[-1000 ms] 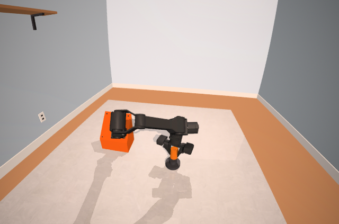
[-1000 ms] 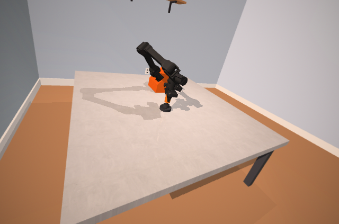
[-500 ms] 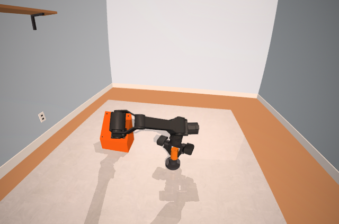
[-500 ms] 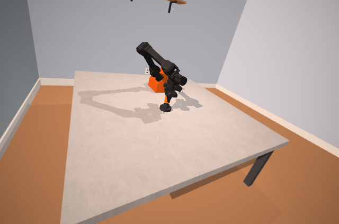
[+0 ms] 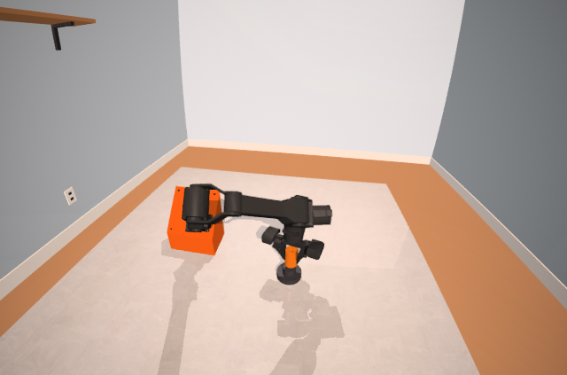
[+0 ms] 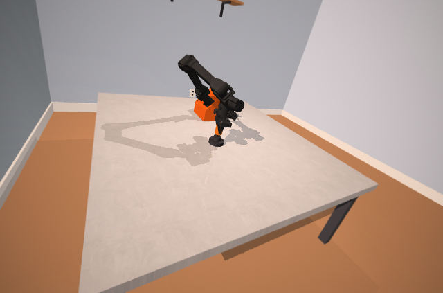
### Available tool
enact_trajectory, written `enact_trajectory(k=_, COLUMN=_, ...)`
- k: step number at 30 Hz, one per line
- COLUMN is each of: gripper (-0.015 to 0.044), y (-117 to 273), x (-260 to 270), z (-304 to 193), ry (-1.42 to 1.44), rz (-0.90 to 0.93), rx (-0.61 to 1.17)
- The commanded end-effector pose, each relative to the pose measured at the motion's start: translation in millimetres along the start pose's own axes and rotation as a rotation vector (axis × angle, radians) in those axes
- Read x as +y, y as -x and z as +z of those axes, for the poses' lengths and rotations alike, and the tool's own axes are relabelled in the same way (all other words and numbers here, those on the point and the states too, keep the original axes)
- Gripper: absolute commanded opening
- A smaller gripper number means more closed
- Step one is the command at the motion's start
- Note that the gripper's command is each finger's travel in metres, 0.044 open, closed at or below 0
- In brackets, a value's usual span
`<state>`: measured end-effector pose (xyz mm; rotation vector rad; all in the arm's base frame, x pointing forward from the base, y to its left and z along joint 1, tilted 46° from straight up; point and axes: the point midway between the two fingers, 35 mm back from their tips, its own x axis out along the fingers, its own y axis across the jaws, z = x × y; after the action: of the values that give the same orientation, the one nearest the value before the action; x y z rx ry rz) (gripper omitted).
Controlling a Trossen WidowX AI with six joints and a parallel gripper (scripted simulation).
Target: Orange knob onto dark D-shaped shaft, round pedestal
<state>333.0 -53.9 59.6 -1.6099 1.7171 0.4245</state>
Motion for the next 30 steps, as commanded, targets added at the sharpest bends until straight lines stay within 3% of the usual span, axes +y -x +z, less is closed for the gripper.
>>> enact_trajectory(k=1, gripper=0.0, y=0.6, x=4.1, z=1.2, ry=0.008, rz=-0.001, rx=-0.001)
enact_trajectory(k=30, gripper=0.0, y=3.8, x=-0.9, z=1.9, ry=0.008, rz=-0.001, rx=-0.001)
